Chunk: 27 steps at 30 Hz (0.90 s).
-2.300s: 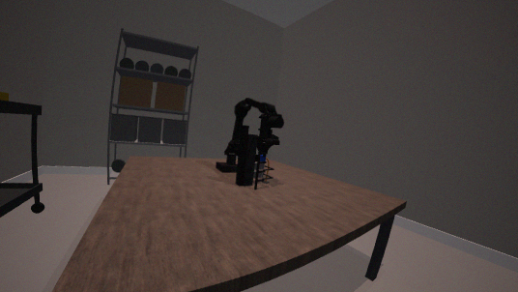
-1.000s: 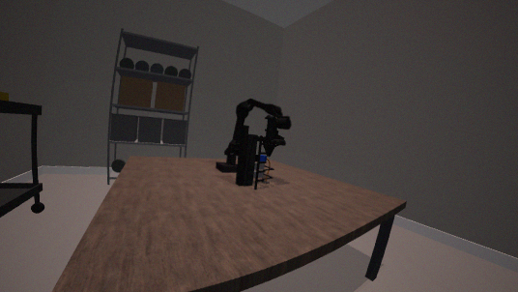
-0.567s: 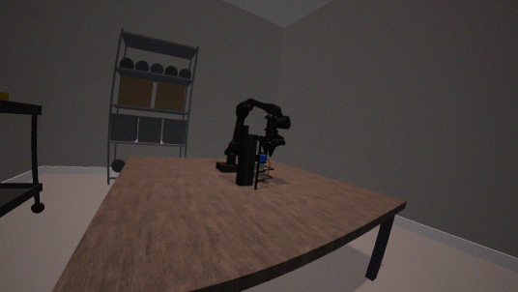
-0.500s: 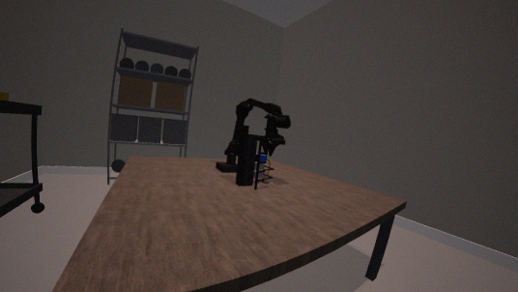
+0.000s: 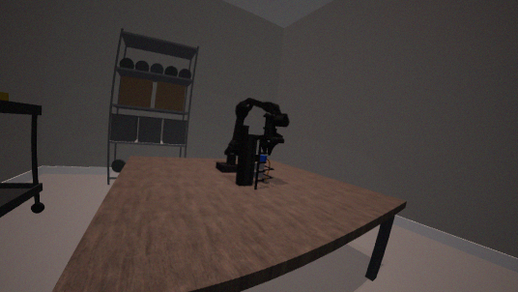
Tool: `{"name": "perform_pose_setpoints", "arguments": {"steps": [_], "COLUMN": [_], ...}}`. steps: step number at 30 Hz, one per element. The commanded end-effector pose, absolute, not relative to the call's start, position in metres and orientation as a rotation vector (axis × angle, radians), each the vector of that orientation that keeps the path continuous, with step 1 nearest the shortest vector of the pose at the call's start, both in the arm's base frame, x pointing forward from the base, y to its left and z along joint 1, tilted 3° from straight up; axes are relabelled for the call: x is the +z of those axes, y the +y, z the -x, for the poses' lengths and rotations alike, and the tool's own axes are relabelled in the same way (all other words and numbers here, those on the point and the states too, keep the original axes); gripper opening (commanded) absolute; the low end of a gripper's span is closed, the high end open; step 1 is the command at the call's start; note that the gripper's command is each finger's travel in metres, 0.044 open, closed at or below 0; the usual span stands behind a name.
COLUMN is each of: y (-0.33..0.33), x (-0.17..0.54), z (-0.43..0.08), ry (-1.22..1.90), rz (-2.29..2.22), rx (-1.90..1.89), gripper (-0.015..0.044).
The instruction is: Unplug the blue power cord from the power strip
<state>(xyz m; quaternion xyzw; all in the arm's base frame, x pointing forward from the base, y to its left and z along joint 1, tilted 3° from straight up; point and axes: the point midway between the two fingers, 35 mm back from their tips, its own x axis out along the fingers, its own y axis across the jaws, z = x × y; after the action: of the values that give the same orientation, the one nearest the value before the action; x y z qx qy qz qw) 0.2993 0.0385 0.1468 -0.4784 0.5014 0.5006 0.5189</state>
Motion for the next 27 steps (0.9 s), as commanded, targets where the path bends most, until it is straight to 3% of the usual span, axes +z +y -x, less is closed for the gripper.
{"name": "perform_pose_setpoints", "arguments": {"steps": [1, 25, 27], "y": [0.032, 0.018, 0.018], "x": [0.147, 0.134, 0.137], "z": [-0.299, -0.299, -0.299], "ry": [1.202, 1.203, 1.203], "rz": [1.147, 1.148, 1.146], "rx": [1.204, 1.203, 1.199], "gripper": [0.0160, 0.0160, 0.0107]}}
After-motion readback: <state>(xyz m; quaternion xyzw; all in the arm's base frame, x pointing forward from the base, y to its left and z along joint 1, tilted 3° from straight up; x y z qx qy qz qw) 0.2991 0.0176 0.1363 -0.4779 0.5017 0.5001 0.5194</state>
